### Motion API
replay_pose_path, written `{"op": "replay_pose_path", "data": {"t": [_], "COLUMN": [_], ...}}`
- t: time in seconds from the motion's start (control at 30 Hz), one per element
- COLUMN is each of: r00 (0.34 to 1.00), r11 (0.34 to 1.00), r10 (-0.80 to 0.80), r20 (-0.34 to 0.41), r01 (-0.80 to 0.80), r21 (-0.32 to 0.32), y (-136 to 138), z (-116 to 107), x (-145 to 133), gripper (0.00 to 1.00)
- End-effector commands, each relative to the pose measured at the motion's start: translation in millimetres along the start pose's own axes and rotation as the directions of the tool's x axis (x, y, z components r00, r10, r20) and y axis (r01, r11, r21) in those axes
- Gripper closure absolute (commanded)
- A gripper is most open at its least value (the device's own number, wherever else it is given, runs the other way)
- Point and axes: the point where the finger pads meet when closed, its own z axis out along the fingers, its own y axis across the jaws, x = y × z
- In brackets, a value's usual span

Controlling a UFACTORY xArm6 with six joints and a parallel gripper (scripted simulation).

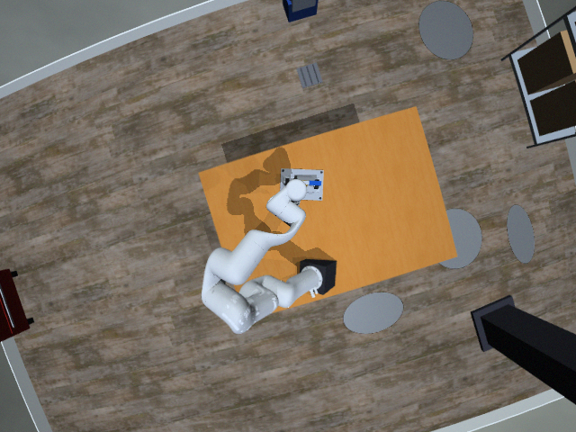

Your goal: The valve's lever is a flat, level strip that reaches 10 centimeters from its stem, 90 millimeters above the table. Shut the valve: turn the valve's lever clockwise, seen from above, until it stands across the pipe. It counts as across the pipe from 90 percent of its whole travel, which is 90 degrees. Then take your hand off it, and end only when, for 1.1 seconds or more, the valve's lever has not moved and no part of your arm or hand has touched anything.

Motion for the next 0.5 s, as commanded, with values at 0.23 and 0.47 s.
{"op": "replay_pose_path", "data": {"t": [0.23, 0.47], "r00": [1.0, 1.0], "r11": [1.0, 1.0], "r10": [0.0, 0.0], "r20": [0.0, 0.0], "r01": [0.0, 0.0], "r21": [0.003, 0.003], "y": [-74.4, -74.4], "z": [5.0, 5.0], "x": [119.4, 119.4], "gripper": [0.0, 1.0]}}
